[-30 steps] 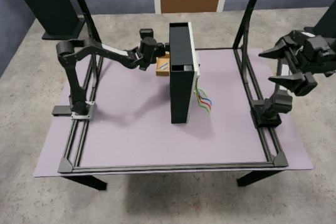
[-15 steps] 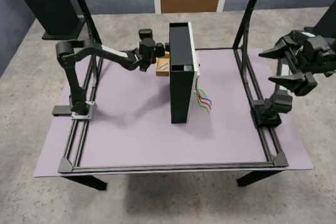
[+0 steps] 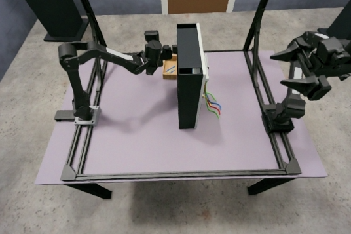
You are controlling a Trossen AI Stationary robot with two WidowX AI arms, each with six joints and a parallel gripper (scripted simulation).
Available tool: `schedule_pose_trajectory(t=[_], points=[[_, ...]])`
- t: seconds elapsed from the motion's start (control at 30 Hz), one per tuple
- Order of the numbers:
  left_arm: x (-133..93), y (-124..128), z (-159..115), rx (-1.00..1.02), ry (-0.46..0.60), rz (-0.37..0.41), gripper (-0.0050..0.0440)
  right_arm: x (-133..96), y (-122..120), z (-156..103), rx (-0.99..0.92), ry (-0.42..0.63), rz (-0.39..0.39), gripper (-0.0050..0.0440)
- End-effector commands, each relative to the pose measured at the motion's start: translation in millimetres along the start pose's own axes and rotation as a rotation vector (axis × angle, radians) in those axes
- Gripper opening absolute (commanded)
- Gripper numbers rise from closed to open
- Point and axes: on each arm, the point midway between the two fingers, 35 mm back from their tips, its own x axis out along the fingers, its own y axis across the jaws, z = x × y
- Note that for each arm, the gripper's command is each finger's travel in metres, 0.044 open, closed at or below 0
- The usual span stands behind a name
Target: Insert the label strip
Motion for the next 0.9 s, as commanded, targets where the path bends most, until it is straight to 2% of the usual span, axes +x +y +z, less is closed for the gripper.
schedule_pose_trajectory(t=[0.0,0.87], points=[[0,0,2,0.002,-0.001,-0.002,0.044,-5,9,-1,-0.012,0.0,0.016,-0.005],[0,0,2,0.002,-0.001,-0.002,0.044,-19,7,2,0.004,0.009,0.046,-0.005]])
